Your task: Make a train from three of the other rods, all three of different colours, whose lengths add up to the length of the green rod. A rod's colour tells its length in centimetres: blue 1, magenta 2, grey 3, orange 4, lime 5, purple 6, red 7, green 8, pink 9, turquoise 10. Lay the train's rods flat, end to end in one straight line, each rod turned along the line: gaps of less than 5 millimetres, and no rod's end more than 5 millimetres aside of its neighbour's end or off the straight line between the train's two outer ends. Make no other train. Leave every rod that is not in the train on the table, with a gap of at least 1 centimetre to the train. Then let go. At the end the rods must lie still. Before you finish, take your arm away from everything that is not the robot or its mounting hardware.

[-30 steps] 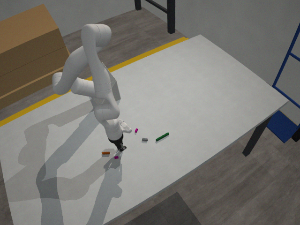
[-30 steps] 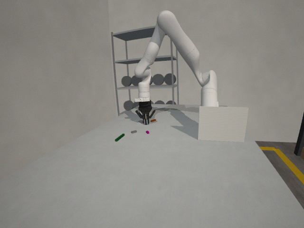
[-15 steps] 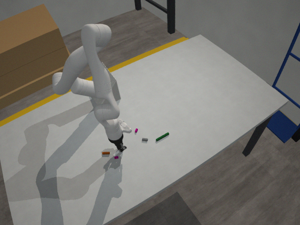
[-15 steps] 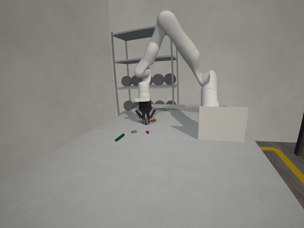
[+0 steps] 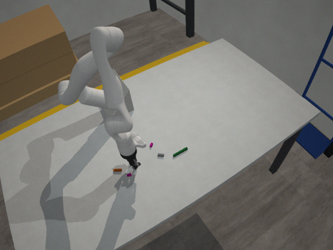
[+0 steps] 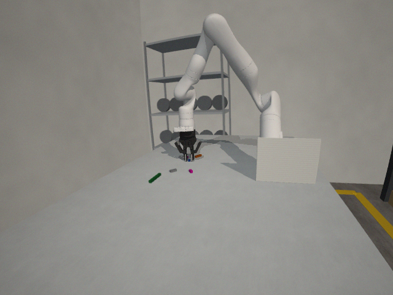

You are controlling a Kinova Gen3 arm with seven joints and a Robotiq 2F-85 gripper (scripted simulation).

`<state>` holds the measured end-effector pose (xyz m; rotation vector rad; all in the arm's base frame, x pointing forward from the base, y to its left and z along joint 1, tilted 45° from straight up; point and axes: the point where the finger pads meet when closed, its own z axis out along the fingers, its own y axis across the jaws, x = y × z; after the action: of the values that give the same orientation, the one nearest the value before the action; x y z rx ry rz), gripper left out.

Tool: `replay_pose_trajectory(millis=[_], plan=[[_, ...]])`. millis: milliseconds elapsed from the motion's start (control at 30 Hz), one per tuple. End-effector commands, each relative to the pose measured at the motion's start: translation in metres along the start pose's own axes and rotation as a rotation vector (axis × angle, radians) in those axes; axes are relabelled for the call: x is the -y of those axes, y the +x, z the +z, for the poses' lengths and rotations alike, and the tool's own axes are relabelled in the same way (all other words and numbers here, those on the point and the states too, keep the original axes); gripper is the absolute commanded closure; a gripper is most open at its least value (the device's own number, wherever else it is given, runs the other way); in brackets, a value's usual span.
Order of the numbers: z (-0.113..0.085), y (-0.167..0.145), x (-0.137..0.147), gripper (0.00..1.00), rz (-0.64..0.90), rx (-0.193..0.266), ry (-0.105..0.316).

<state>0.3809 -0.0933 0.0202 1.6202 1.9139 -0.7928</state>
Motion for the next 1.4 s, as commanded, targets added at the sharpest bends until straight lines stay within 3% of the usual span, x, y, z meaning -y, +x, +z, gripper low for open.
replay_pose_trajectory(millis=[0,267,567,633,833,1067,1100,1367], plan=[[-0.001,0.0,0.0,0.76,0.0,0.0,-0.001],[-0.012,0.0,0.0,0.76,0.0,0.0,-0.001],[-0.057,0.0,0.0,0.76,0.0,0.0,-0.001],[-0.057,0.0,0.0,0.76,0.0,0.0,-0.001],[-0.083,0.0,0.0,0.76,0.0,0.0,-0.001],[-0.091,0.0,0.0,0.76,0.0,0.0,-0.001],[-0.091,0.0,0.0,0.0,0.0,0.0,-0.001],[-0.091,0.0,0.0,0.0,0.0,0.0,-0.001]])
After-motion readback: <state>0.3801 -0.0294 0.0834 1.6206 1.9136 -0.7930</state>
